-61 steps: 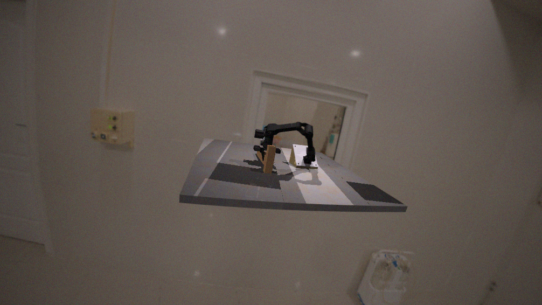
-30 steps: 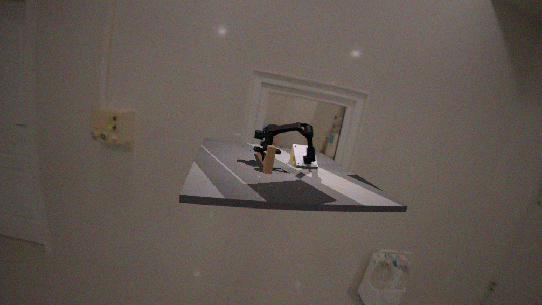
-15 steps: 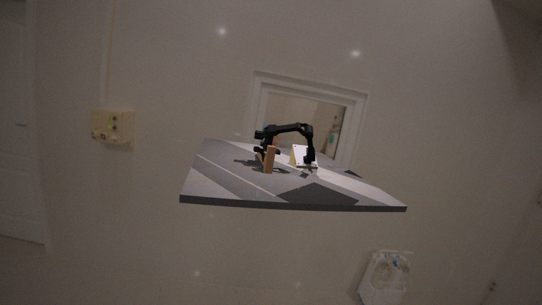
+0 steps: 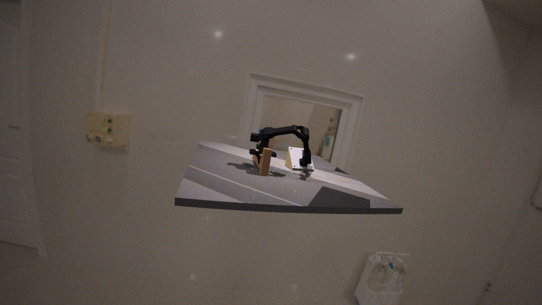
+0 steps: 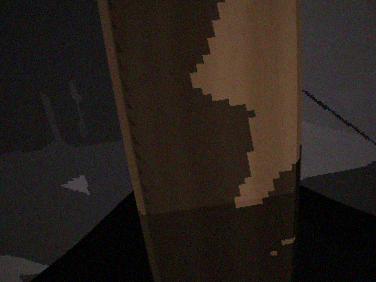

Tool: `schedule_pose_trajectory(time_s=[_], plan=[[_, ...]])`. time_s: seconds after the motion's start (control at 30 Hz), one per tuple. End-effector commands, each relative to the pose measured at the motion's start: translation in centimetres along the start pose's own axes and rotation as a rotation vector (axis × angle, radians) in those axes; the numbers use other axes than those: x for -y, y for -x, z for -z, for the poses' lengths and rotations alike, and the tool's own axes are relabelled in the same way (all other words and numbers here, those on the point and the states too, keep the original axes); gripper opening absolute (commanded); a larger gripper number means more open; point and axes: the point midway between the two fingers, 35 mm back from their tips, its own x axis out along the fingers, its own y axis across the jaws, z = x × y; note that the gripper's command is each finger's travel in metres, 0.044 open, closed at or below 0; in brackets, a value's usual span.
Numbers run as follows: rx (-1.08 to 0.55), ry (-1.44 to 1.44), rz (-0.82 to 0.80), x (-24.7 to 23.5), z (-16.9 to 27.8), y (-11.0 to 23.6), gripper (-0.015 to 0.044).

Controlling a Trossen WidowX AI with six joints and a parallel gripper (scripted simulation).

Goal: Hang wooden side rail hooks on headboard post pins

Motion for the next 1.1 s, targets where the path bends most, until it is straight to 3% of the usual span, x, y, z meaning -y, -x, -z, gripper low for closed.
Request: schedule_pose_trajectory(time_s=[0.0, 0.1, 0.23, 0.47, 0.63, 1.07], plan=[[0.0, 0.0, 0.0, 0.0, 0.0, 0.0, 0.0262], [0.0, 0.0, 0.0, 0.0, 0.0, 0.2, 0.0341], [-0.002, -0.001, -0.003, 0.0, 0.0, 3.0, 0.044], [-0.002, -0.001, -0.003, 0.0, -0.3, 4.0, 0.044], [-0.001, -0.001, -0.004, 0.0, -3.1, 4.0, 0.044], [-0.004, -0.012, -0.007, -0.1, -2.8, 4.1, 0.044]])
